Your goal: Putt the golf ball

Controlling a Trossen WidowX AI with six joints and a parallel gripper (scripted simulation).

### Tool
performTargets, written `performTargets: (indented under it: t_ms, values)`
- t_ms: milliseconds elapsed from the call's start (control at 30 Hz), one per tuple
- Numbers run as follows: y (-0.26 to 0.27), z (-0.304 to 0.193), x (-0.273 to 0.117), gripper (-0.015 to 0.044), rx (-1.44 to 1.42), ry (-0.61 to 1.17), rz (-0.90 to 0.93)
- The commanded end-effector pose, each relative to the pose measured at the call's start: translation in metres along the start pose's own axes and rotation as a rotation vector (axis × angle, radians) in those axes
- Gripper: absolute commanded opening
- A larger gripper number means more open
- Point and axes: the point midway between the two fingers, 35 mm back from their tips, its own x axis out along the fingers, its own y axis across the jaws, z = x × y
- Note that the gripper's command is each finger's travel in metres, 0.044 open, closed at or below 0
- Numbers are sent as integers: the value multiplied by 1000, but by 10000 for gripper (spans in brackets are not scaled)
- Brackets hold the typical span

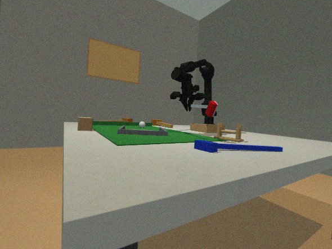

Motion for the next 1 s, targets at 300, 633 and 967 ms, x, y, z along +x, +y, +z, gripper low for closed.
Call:
performTargets:
  t_ms: [300, 633, 967]
  values:
    - [-29, -66, -22, 0, 392, 25, -63]
    - [-39, -119, -36, 0, 687, 46, -103]
    - [-38, -168, -51, 0, 977, 55, -142]
